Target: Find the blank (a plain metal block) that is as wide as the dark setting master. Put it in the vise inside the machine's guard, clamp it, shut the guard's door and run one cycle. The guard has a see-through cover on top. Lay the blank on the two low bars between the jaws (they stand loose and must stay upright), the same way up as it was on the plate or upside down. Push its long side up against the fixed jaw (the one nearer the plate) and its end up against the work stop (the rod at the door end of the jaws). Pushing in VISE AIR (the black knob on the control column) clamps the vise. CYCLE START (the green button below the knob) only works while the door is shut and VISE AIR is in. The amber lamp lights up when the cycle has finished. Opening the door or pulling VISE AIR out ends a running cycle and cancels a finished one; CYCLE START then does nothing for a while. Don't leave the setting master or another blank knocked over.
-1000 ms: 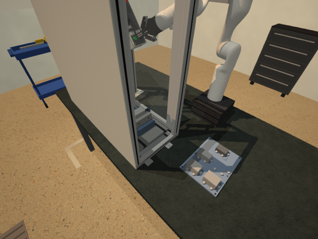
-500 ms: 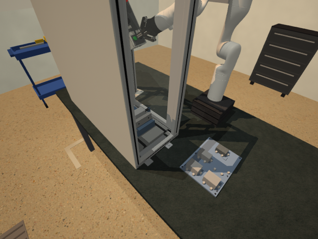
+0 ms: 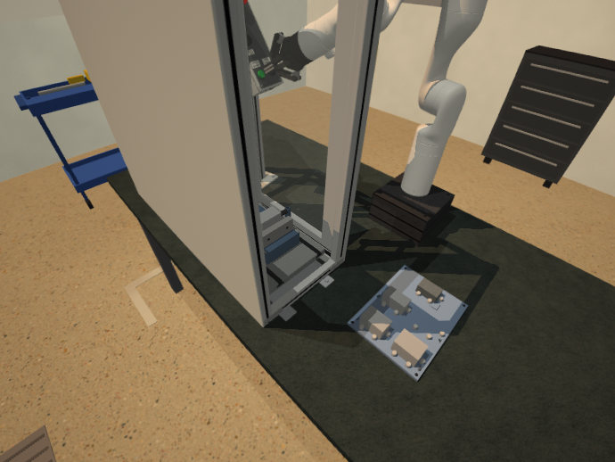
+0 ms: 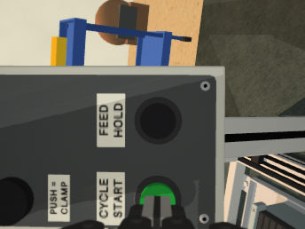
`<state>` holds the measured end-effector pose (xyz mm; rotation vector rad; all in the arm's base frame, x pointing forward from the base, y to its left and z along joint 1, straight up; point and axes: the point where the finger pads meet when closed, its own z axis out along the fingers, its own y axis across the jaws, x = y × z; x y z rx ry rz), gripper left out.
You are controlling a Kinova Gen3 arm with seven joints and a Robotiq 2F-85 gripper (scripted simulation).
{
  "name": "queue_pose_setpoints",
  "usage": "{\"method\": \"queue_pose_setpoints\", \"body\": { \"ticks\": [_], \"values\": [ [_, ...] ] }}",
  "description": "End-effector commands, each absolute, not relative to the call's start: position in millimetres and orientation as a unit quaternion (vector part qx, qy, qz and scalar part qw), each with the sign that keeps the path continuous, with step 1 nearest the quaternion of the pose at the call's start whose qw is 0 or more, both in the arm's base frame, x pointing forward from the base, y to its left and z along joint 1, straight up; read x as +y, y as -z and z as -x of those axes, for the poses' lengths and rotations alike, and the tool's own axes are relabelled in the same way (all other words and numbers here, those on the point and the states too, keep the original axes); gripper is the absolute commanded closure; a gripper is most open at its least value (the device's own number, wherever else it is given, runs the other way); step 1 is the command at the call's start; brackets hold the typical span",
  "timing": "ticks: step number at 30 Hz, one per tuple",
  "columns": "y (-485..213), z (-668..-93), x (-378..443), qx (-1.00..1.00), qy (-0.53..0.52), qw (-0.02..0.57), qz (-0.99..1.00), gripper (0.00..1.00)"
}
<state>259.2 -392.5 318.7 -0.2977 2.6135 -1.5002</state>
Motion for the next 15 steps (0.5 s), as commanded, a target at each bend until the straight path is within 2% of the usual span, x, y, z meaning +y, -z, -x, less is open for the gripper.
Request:
{"method": "queue_pose_setpoints", "body": {
  "ticks": [1, 15],
  "values": [
    [-319.1, -259.4, -392.9, 0.861, 0.495, 0.057, 0.098, 0.9],
    [-317.1, -260.2, -396.2, 0.861, 0.495, 0.057, 0.098, 0.9]
  ]
}}
